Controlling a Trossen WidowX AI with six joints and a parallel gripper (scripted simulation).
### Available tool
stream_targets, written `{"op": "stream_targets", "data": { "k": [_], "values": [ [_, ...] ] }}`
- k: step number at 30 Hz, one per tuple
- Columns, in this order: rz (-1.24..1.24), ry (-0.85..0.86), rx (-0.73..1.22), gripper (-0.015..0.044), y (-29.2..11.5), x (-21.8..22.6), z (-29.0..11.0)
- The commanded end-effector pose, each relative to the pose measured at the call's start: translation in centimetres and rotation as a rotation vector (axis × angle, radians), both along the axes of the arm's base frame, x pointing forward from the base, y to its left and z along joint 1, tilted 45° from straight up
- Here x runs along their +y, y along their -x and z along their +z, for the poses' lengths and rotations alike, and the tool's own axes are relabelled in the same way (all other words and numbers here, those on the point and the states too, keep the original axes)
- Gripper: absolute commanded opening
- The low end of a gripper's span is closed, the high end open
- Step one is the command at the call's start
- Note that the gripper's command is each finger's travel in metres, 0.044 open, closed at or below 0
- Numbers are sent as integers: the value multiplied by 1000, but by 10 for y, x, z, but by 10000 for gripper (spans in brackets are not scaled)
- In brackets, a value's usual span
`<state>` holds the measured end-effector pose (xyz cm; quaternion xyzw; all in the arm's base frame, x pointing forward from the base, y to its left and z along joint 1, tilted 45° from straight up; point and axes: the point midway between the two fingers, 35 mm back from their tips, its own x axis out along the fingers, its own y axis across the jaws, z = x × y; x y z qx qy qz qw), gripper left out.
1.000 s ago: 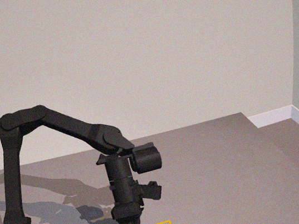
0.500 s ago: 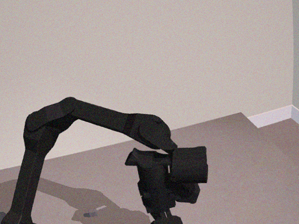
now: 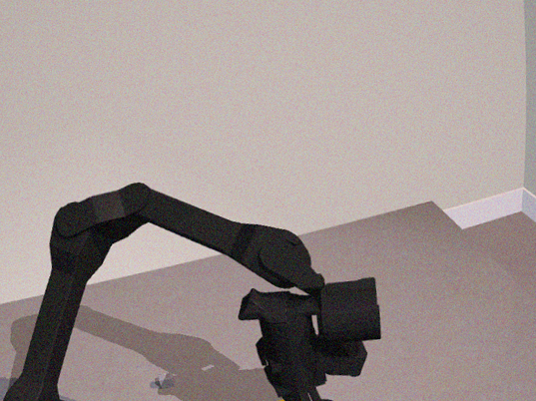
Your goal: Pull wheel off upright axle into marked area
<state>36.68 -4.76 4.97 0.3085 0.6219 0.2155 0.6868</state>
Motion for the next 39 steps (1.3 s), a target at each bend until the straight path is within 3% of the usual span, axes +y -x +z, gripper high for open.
{"op": "stream_targets", "data": {
  "k": [1, 6, 9, 18, 24, 39],
  "values": [
    [-1, -13, 15, 300, 0, 18, -17],
    [-1, -16, 14, 300, -1, 30, -28],
    [12, -9, 13, 221, -1, 29, -25],
    [12, -9, 13, 161, -1, 29, -25],
    [12, -9, 13, 4, -1, 28, -24],
    [10, -9, 13, 0, 0, 24, -21]
  ]
}}
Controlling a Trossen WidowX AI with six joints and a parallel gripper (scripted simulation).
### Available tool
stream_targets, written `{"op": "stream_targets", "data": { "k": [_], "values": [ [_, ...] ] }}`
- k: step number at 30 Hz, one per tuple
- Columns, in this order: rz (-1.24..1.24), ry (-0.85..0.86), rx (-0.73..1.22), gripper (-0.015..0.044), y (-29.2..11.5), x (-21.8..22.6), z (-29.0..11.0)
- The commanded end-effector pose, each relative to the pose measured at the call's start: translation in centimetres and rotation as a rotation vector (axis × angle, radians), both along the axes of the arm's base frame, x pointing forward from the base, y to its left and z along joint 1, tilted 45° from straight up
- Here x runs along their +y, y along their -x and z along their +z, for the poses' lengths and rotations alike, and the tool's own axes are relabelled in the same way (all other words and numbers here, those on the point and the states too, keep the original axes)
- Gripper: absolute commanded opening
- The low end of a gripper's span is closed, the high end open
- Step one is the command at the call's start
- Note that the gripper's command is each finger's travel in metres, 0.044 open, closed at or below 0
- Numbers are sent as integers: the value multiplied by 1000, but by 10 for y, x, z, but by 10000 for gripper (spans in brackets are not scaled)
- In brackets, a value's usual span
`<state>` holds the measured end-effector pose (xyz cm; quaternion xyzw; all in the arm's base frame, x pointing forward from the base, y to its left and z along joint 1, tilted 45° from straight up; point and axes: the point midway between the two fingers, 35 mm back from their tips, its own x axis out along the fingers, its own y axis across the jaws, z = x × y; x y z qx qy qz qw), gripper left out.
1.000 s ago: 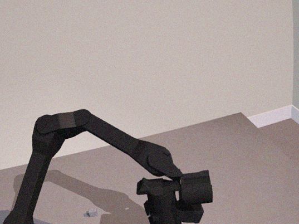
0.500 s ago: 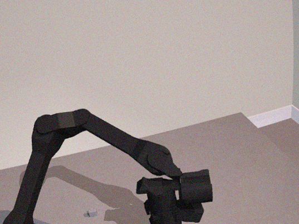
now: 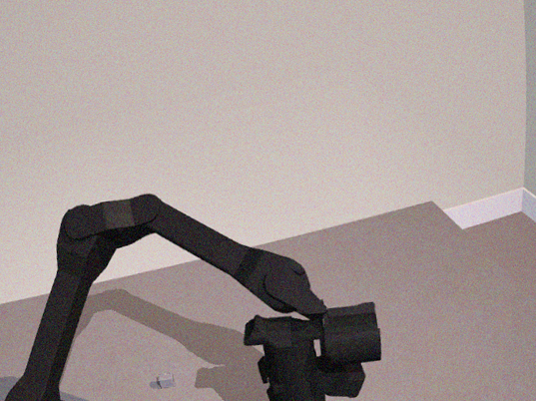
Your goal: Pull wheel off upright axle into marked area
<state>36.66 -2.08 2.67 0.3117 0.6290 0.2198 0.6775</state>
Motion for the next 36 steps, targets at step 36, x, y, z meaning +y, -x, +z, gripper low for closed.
{"op": "stream_targets", "data": {
  "k": [36],
  "values": [
    [-4, 2, -6, 0, 1, -11, 10]
  ]
}}
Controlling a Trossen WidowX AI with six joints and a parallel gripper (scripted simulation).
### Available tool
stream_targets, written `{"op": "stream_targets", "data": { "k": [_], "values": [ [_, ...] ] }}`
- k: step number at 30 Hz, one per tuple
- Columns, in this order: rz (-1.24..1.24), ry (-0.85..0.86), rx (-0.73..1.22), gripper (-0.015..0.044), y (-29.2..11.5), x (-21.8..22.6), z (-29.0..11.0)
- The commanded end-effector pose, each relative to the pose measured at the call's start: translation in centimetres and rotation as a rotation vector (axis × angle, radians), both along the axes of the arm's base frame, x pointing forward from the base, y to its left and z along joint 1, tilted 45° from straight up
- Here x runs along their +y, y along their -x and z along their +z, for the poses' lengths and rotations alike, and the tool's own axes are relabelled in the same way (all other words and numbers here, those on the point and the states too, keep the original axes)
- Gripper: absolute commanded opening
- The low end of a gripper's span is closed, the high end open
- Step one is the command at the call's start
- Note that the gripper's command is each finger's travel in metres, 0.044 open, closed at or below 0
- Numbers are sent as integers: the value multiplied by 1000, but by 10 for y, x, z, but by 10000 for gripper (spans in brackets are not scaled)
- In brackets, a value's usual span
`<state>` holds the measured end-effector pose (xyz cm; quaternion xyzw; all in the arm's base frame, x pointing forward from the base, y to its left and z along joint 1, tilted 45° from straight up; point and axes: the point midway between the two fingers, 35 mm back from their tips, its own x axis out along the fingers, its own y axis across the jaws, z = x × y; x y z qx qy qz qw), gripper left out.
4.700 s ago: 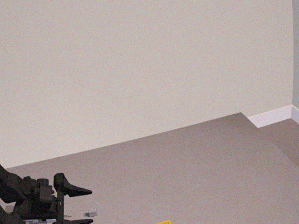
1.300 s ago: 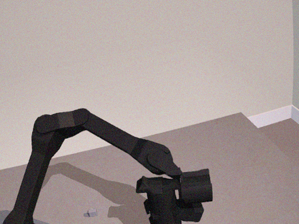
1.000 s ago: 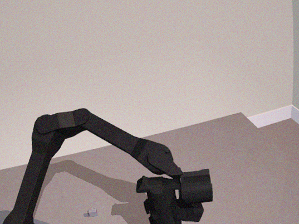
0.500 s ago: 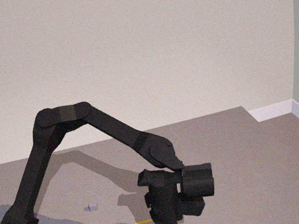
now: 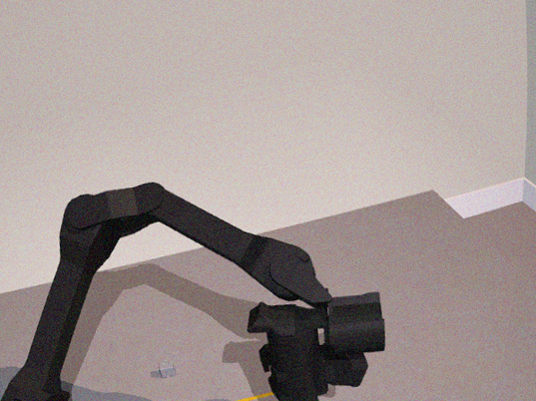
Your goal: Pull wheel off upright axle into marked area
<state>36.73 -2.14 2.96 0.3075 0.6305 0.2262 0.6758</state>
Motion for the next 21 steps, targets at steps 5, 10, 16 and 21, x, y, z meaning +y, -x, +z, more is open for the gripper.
{"op": "stream_targets", "data": {
  "k": [5, 10, 16, 21],
  "values": [
    [-20, 4, -4, 0, 2, -12, 9],
    [-21, 4, -4, 0, 2, -13, 10],
    [-22, 3, -4, 0, 2, -14, 11],
    [-22, 3, -4, 0, 2, -15, 12]
  ]
}}
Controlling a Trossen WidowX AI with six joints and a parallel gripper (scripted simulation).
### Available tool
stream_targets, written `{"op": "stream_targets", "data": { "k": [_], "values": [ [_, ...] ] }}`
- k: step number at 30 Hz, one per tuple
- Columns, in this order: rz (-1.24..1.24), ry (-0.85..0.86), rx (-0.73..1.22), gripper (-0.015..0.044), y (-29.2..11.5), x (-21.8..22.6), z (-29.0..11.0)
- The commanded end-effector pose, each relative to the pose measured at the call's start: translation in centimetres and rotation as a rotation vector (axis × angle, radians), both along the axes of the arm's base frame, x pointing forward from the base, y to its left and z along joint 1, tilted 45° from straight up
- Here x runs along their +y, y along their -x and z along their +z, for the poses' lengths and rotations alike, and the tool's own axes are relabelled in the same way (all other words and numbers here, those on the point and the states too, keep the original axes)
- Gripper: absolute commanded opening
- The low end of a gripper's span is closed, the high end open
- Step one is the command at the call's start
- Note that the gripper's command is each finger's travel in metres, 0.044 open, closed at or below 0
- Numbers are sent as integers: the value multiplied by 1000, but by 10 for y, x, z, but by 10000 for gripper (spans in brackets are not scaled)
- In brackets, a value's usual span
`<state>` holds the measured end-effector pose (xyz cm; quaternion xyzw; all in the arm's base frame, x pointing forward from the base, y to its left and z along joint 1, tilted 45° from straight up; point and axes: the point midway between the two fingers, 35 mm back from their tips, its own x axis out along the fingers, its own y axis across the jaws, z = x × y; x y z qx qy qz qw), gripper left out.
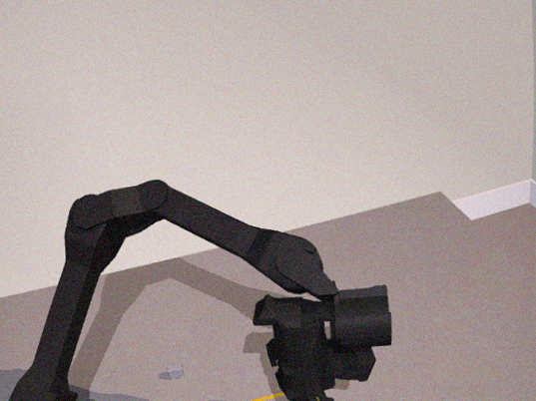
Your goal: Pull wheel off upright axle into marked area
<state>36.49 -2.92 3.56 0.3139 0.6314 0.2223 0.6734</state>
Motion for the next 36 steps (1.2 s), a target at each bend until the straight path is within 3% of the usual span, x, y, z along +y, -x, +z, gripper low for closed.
{"op": "stream_targets", "data": {
  "k": [1, 36],
  "values": [
    [-11, 8, -13, 0, 0, -8, 7],
    [-14, 7, -13, 0, 2, -18, 17]
  ]
}}
